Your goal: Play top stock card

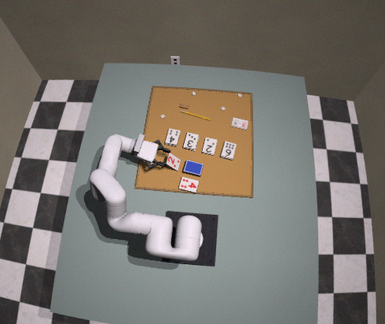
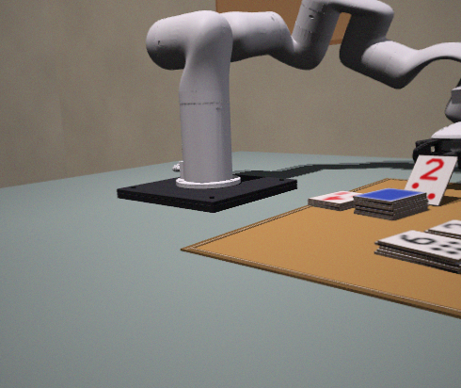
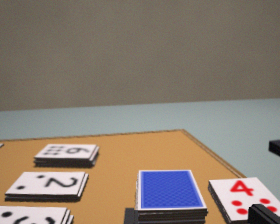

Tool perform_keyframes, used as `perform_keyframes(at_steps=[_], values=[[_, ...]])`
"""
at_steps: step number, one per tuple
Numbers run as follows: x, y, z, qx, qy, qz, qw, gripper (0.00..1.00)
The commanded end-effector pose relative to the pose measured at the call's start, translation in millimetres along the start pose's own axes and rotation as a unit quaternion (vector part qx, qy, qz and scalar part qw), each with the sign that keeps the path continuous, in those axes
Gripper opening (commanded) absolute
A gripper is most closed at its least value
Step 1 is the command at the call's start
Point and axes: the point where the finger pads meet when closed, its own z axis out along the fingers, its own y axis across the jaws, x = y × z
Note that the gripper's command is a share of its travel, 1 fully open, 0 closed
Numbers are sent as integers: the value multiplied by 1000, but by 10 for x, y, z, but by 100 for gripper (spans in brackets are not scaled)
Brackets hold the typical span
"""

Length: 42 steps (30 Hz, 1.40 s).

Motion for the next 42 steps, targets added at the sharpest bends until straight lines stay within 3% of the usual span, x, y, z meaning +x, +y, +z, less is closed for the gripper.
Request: perform_keyframes(at_steps=[1, 21, 36, 42], values=[[14, -7, -9, 0, -1, 1, 1000, 74], [13, -8, -17, 0, -25, 1, 1000, 74], [7, -7, -34, -2, -90, 1, 996, 74], [3, -7, -45, -3, -136, 1, 991, 74]])
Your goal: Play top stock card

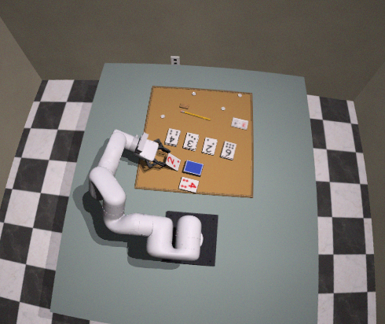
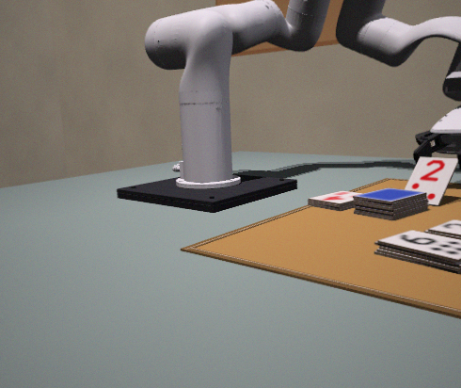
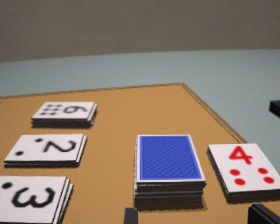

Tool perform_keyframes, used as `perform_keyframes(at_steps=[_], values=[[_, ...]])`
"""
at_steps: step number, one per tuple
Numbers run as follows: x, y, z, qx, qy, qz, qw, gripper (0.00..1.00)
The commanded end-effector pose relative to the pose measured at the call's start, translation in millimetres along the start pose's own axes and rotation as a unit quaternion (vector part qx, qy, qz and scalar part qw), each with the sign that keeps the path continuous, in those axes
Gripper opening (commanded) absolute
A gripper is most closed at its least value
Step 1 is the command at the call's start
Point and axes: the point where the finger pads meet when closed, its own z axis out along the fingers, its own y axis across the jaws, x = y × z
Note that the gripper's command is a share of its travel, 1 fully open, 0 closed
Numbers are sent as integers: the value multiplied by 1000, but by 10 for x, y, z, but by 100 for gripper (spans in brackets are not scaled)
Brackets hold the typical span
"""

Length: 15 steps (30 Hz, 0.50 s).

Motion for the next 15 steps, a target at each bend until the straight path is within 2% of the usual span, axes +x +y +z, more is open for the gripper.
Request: perform_keyframes(at_steps=[1, 9, 11, 15], values=[[11, -11, -19, 1, -36, 1, 999, 74], [-1, -10, -29, -1, -112, 1, 994, 74], [-1, -10, -29, -1, -112, 1, 994, 74], [-8, -10, -32, -2, -155, 1, 988, 74]])
